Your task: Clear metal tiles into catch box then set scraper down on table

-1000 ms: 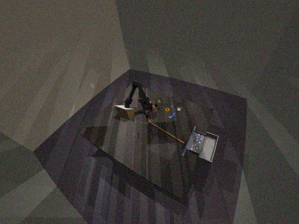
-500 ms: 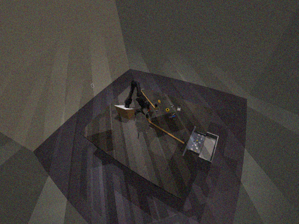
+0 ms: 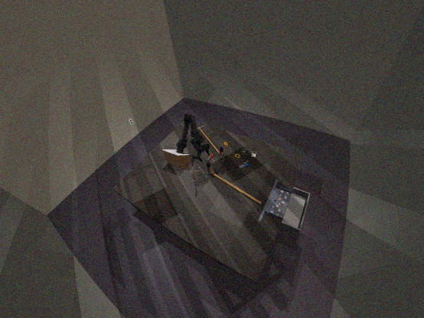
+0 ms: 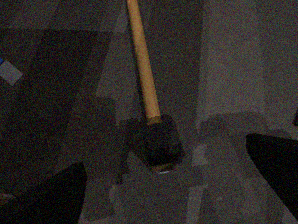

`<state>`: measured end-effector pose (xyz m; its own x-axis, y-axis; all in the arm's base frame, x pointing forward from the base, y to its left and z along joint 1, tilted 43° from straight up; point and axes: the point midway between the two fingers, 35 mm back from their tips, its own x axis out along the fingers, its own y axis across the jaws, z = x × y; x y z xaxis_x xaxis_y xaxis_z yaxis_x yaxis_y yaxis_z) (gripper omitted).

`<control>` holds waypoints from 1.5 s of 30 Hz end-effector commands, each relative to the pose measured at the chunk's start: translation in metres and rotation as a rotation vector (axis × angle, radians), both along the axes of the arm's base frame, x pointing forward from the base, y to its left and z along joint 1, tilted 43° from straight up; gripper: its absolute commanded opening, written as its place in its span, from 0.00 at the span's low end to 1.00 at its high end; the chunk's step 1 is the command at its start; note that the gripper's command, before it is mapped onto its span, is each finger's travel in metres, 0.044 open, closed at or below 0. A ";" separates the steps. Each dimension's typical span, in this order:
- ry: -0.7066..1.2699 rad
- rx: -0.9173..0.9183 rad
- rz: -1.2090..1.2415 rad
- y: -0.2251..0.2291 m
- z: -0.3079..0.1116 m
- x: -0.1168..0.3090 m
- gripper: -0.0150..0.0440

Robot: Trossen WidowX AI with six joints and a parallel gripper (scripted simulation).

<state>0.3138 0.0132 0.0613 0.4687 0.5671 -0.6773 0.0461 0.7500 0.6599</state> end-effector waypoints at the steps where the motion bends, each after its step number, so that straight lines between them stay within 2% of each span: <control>1: -0.015 -0.001 -0.002 0.000 0.000 -0.007 1.00; 19: -0.017 0.000 -0.003 0.026 -0.031 -0.013 1.00; 45: -0.016 -0.002 -0.002 0.047 -0.057 0.009 1.00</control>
<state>0.3197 0.0591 0.0073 0.4782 0.5688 -0.6692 0.0323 0.7501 0.6606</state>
